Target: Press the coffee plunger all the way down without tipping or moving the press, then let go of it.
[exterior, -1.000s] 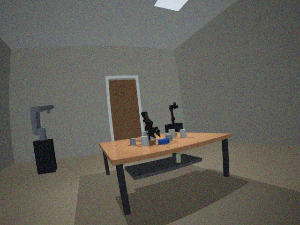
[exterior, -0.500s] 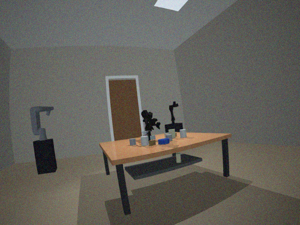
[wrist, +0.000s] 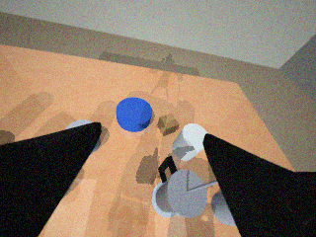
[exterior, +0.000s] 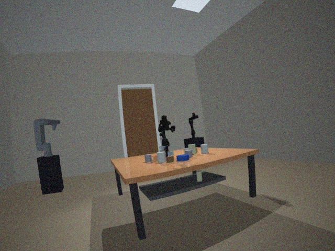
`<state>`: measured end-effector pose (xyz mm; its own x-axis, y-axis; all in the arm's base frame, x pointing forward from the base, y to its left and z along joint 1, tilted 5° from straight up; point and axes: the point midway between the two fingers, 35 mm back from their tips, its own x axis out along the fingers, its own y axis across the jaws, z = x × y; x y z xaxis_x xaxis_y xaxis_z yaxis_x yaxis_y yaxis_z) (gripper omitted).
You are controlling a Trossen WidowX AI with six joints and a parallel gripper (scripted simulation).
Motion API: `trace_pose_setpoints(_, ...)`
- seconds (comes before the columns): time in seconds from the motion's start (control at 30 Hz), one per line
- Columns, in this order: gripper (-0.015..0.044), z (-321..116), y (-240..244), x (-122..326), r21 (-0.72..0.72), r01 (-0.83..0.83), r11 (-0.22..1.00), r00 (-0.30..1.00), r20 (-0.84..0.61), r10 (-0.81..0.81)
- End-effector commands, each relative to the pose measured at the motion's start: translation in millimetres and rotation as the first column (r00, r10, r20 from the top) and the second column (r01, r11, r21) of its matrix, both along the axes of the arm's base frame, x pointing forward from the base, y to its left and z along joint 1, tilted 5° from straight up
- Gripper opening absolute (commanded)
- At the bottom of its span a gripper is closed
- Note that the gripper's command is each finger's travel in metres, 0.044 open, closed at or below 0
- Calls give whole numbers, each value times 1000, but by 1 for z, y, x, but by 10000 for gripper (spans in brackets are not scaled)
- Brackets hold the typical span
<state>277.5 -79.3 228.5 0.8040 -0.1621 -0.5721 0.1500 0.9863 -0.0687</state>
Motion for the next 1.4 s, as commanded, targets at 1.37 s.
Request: trace_pose_setpoints(1.37,440,-9,-70,-32,46,400,916,916,25,-401)
